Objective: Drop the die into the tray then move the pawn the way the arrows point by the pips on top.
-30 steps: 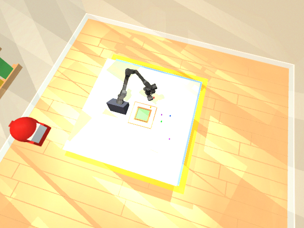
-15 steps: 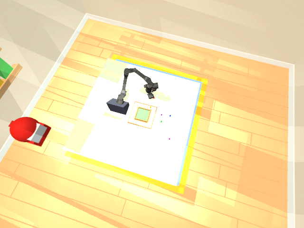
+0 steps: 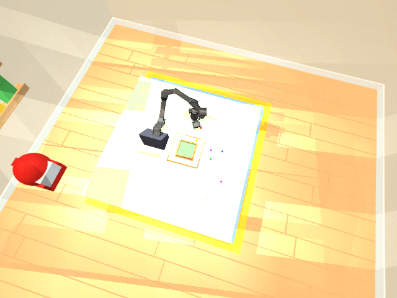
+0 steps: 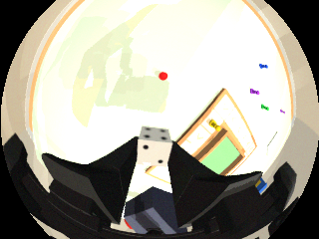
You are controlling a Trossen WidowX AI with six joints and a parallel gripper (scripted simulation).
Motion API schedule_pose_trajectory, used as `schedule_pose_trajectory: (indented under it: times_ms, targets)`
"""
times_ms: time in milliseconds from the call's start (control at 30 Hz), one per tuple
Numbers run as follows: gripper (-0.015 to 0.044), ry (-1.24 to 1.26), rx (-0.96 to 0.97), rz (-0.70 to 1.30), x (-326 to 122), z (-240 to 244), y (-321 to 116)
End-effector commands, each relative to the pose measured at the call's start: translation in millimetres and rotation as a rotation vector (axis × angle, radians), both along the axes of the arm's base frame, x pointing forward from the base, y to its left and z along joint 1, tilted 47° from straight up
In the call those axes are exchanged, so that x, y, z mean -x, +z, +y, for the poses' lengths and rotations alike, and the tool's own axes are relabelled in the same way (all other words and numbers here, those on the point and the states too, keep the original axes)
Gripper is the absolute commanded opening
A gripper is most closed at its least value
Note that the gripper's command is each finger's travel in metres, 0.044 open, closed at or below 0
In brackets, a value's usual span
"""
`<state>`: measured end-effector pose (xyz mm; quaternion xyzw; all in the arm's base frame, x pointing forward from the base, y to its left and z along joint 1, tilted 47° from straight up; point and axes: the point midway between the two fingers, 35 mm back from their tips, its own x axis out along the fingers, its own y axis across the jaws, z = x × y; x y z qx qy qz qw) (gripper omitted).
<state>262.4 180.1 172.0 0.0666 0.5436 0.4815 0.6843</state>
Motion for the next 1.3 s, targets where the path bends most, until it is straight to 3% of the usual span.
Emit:
schedule_pose_trajectory:
  times_ms: [0,1267]
  targets:
    - [0.0000,-0.098,0.014,0.110,-6.7,-8.2,-15.6]
    - [0.0000,-0.984,0.105,1.033,-27.8,-88.6,-138.7]
